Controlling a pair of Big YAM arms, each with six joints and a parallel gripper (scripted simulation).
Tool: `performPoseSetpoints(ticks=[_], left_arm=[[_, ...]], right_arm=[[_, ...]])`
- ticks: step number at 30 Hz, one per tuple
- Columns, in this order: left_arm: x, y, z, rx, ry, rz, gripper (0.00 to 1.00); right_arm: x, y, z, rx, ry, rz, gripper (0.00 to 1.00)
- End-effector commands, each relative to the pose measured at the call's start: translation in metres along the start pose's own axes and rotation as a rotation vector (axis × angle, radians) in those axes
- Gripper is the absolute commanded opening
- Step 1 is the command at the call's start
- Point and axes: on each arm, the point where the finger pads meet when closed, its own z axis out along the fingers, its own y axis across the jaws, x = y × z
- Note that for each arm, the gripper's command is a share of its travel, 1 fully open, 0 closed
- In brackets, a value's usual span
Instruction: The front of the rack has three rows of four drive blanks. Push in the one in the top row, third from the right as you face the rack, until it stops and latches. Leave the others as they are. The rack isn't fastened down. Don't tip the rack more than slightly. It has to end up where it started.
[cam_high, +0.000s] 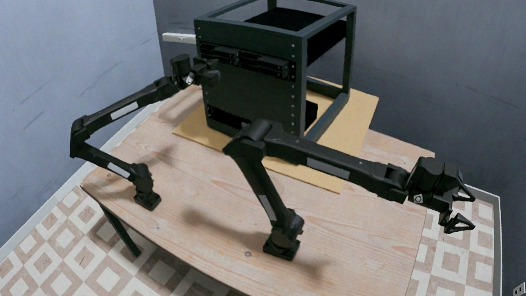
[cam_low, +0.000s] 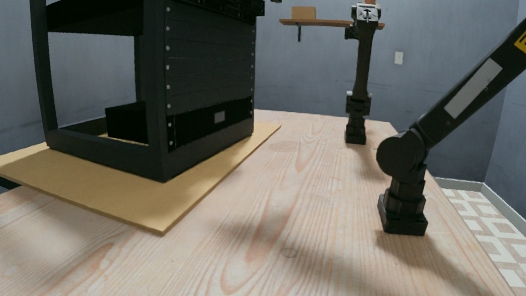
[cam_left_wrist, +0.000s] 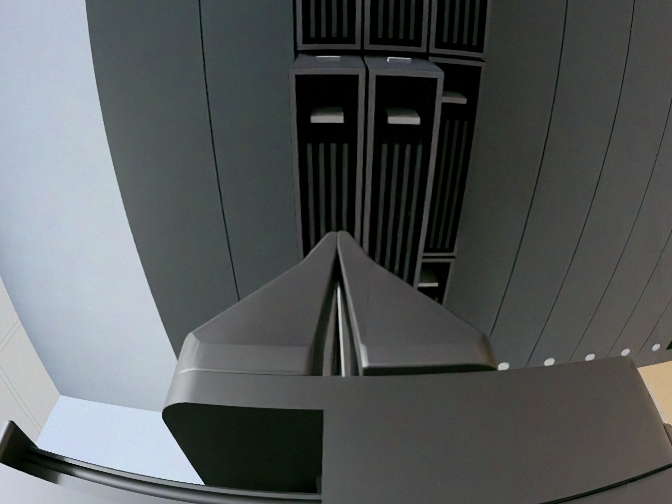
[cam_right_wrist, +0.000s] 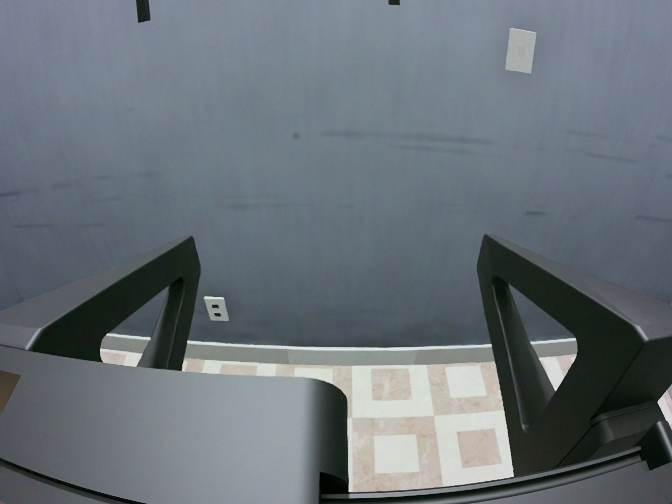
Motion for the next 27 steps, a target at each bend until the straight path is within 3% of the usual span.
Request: performPoseSetpoints(ticks=[1,8,15,27], left_arm=[[-0.003,0.025,-0.002,-0.031,-0.01,-0.01,0.0],[0.0,0.012,-0.018,-0.01,-0.011,0.0,0.0],[0.006,0.039,-0.037,-0.04,-0.011,-0.017,0.0],[0.01,0.056,0.036,-0.077,0.005,-0.028,0.0]], right_arm=[[-0.015,-0.006,-0.002,0.013,-0.036,0.008,1.0],[-0.015,-0.006,-0.002,0.013,-0.036,0.008,1.0],[-0.015,-0.006,-0.002,0.013,-0.036,0.008,1.0],[-0.015,-0.006,-0.002,0.013,-0.036,0.008,1.0]])
